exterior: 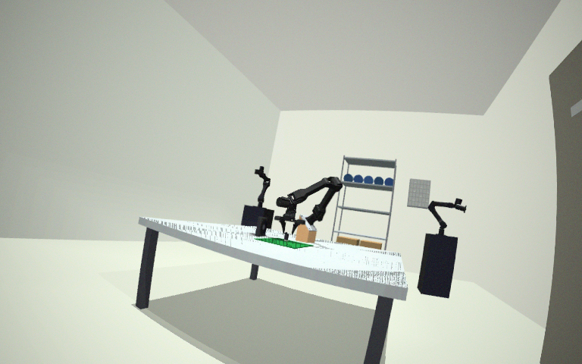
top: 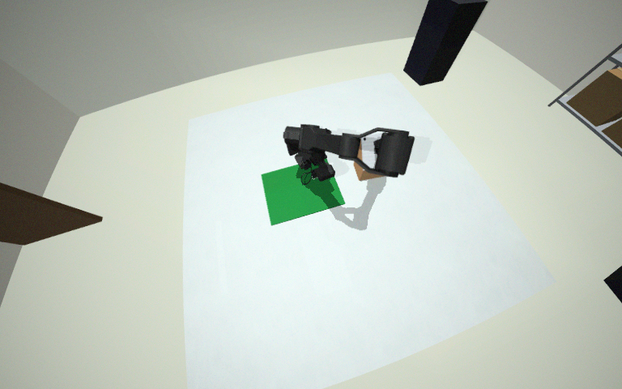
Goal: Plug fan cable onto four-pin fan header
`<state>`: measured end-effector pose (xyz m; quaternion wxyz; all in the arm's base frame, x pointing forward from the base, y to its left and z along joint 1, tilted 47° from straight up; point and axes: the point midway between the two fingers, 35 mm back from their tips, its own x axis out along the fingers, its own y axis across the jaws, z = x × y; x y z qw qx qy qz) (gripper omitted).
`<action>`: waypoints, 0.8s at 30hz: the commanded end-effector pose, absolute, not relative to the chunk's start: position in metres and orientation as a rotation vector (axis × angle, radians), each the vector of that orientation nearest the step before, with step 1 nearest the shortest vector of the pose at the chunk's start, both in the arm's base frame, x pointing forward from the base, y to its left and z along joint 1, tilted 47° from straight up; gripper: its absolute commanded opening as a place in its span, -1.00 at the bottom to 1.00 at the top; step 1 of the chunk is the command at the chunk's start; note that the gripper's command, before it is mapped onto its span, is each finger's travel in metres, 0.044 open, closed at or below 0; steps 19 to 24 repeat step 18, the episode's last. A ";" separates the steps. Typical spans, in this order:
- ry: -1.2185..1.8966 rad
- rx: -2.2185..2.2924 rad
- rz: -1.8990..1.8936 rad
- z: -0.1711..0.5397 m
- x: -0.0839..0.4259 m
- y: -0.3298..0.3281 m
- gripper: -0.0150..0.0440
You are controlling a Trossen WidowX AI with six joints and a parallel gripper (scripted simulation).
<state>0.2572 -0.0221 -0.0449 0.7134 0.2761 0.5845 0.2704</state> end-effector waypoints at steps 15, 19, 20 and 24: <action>1.290 0.599 0.585 -0.036 0.146 -0.032 0.39; 1.289 0.600 0.588 -0.036 0.137 -0.027 0.39; 1.289 0.600 0.588 -0.036 0.137 -0.027 0.39; 1.289 0.600 0.588 -0.036 0.137 -0.027 0.39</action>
